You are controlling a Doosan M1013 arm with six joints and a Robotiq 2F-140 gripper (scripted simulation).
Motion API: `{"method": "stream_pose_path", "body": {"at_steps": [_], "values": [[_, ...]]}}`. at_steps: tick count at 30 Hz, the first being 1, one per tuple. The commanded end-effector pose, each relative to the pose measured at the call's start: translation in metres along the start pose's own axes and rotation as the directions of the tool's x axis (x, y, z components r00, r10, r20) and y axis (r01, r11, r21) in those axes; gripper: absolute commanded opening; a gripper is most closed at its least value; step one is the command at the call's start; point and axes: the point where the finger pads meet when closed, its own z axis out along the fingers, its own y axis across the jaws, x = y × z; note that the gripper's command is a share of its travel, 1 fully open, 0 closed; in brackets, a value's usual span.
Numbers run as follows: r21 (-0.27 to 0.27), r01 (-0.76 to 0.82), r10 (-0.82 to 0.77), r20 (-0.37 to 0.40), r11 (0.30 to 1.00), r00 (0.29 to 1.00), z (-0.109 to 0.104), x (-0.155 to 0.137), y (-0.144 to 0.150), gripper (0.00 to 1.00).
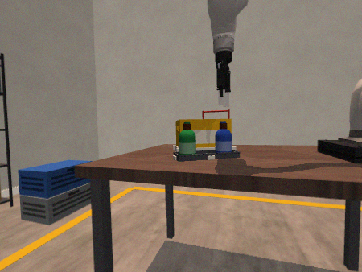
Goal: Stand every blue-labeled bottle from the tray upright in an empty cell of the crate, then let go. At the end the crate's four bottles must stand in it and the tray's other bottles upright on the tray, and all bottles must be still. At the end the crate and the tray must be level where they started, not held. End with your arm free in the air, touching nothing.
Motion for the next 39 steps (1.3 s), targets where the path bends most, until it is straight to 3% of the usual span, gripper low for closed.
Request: {"method": "stream_pose_path", "body": {"at_steps": [1, 19, 39], "values": [[0.000, 0.000, 0.000, 0.000, 1.000, 1.000, 0.000, 0.000, 0.000, 0.38], [0.000, 0.000, 0.000, 0.000, 1.000, 1.000, 0.003, 0.000, 0.000, 0.38], [0.000, 0.000, 0.000, 0.000, 1.000, 1.000, 0.023, 0.001, 0.000, 0.38]]}}
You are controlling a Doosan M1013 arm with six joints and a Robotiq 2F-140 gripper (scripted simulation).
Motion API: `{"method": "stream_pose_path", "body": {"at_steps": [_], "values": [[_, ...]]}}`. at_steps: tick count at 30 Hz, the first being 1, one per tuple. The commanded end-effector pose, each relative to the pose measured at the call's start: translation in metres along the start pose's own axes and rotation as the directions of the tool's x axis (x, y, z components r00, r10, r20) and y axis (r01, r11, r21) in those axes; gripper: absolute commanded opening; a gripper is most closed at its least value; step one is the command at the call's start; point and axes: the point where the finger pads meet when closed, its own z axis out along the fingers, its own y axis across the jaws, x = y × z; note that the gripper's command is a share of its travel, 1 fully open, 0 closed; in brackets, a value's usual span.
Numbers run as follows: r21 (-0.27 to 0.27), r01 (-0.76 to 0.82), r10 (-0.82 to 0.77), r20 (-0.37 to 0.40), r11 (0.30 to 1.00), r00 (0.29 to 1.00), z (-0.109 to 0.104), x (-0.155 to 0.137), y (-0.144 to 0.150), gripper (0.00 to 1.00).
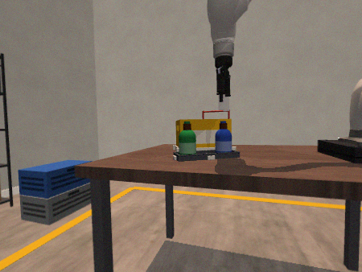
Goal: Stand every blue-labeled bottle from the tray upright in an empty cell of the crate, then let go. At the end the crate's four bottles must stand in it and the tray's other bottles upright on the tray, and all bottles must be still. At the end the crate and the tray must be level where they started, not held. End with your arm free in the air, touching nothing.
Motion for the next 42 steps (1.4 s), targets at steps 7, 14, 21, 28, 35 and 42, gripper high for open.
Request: {"method": "stream_pose_path", "body": {"at_steps": [7, 14, 21, 28, 35, 42], "values": [[0.000, 0.000, 0.000, 0.000, 1.000, 1.000, 0.010, 0.000, 0.000, 0.38], [0.000, 0.000, 0.000, 0.000, 1.000, 1.000, 0.019, 0.001, 0.000, 0.38], [0.000, 0.000, 0.000, 0.000, 1.000, 1.000, 0.024, 0.001, 0.000, 0.38], [0.000, 0.000, 0.000, 0.000, 1.000, 1.000, 0.026, 0.001, 0.000, 0.38], [0.000, 0.000, 0.000, 0.000, 1.000, 1.000, 0.026, 0.001, 0.000, 0.38], [0.000, 0.000, 0.000, 0.000, 1.000, 1.000, 0.026, 0.001, 0.000, 0.38]]}}
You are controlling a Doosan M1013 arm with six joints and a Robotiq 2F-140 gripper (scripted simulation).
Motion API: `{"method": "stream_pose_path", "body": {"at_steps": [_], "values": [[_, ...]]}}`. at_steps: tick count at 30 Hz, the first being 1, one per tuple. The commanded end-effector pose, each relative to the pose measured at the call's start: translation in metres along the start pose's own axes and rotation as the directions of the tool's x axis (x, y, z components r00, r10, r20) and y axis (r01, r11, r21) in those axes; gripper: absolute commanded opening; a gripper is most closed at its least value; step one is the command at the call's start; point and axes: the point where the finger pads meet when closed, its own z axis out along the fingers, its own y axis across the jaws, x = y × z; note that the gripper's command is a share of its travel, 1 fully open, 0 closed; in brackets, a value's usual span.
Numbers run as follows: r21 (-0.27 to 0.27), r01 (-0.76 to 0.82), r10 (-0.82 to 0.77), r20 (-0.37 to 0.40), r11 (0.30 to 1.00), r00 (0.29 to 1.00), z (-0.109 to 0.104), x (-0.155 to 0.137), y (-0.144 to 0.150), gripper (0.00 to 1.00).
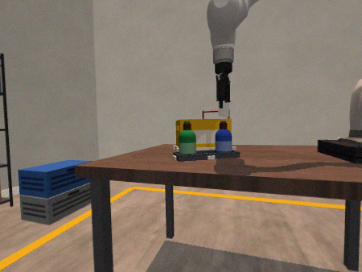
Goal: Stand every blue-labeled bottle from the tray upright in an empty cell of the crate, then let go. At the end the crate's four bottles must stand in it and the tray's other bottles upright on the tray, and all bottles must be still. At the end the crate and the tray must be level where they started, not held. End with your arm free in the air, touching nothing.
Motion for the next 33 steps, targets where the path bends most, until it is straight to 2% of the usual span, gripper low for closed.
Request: {"method": "stream_pose_path", "body": {"at_steps": [1, 33], "values": [[0.000, 0.000, 0.000, 0.000, 1.000, 1.000, -0.0001, 0.0000, 0.0000, 0.38], [0.000, 0.000, 0.000, 0.000, 1.000, 1.000, -0.0001, 0.0000, 0.0000, 0.38]]}}
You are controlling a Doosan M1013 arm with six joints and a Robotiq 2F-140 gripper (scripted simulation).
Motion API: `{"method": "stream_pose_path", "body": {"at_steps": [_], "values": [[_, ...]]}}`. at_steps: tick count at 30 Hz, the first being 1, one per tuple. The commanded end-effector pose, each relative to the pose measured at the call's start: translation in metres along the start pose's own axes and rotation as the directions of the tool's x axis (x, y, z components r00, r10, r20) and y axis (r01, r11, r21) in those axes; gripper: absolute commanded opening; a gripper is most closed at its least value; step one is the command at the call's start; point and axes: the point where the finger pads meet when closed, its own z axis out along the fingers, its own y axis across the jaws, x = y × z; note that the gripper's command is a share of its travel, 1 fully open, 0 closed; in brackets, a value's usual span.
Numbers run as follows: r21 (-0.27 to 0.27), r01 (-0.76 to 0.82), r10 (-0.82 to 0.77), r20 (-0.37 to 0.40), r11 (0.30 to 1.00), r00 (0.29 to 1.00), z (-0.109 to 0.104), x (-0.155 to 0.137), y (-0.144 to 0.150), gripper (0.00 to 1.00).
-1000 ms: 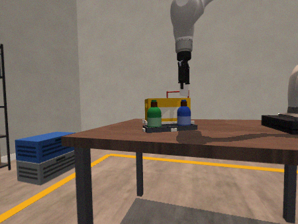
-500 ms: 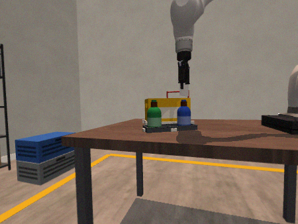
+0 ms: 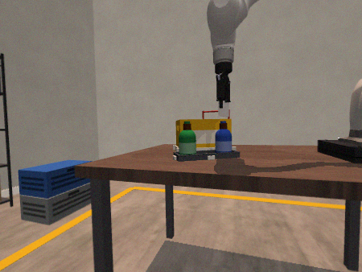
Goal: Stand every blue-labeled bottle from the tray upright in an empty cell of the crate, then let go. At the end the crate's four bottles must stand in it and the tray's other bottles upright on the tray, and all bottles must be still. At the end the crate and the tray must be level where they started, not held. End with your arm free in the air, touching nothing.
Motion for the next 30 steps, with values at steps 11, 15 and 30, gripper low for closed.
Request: {"method": "stream_pose_path", "body": {"at_steps": [11, 15, 30], "values": [[0.000, 0.000, 0.000, 0.000, 1.000, 1.000, 0.003, 0.000, 0.000, 0.38], [0.000, 0.000, 0.000, 0.000, 1.000, 1.000, 0.006, 0.000, 0.000, 0.38], [0.000, 0.000, 0.000, 0.000, 1.000, 1.000, 0.021, 0.000, 0.000, 0.38]]}}
